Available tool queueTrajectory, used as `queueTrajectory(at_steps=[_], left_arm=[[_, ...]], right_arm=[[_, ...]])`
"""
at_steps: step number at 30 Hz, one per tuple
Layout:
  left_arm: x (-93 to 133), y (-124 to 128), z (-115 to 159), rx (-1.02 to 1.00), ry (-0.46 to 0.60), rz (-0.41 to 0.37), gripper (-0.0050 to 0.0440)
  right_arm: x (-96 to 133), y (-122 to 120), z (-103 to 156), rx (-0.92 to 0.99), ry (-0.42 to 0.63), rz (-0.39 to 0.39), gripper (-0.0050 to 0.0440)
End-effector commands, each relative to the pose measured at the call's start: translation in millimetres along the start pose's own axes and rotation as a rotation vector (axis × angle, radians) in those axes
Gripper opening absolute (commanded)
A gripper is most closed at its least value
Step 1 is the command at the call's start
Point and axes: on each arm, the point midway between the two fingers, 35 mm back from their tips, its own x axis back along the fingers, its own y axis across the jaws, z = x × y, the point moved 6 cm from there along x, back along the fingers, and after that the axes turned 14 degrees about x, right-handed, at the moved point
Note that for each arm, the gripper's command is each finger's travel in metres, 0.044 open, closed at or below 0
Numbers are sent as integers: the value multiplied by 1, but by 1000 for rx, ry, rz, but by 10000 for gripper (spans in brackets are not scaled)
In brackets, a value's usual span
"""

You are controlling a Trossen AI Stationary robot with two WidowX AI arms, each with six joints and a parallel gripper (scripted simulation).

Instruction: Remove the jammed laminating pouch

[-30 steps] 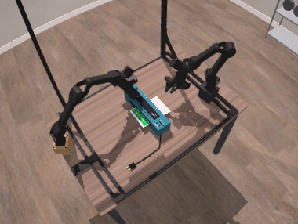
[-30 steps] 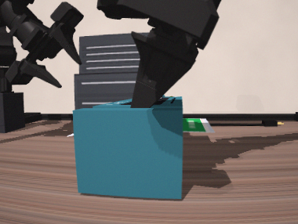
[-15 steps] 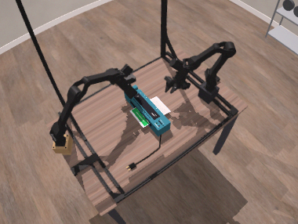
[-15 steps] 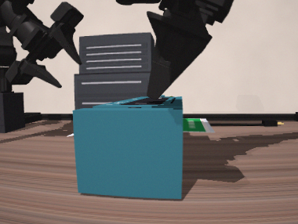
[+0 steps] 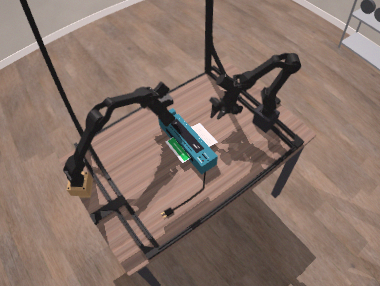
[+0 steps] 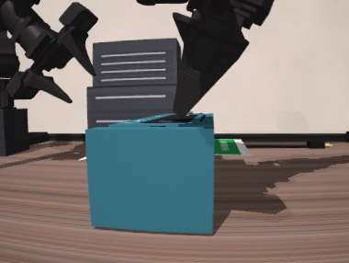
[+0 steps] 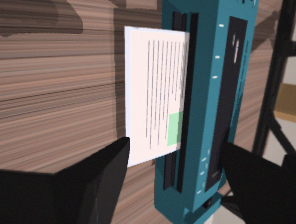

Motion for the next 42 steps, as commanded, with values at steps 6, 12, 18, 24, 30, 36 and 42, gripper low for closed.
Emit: queueTrajectory(at_steps=[6, 12, 18, 24, 30, 36, 42], left_arm=[[2, -4, 3, 7, 11, 12, 271], [2, -4, 3, 7, 11, 12, 271], [-5, 2, 2, 10, 13, 15, 271], [-32, 24, -1, 17, 22, 28, 271], [-32, 24, -1, 17, 22, 28, 271], [-32, 25, -1, 17, 22, 28, 271], [-32, 25, -1, 17, 22, 28, 271]], right_arm=[[28, -4, -16, -2, -70, 16, -50], [28, -4, -16, -2, -70, 16, -50], [17, -2, -9, -1, -43, 7, -50], [17, -2, -9, -1, -43, 7, -50], [17, -2, -9, -1, -43, 7, -50], [17, -2, -9, -1, -43, 7, -50], [17, -2, -9, -1, -43, 7, -50]])
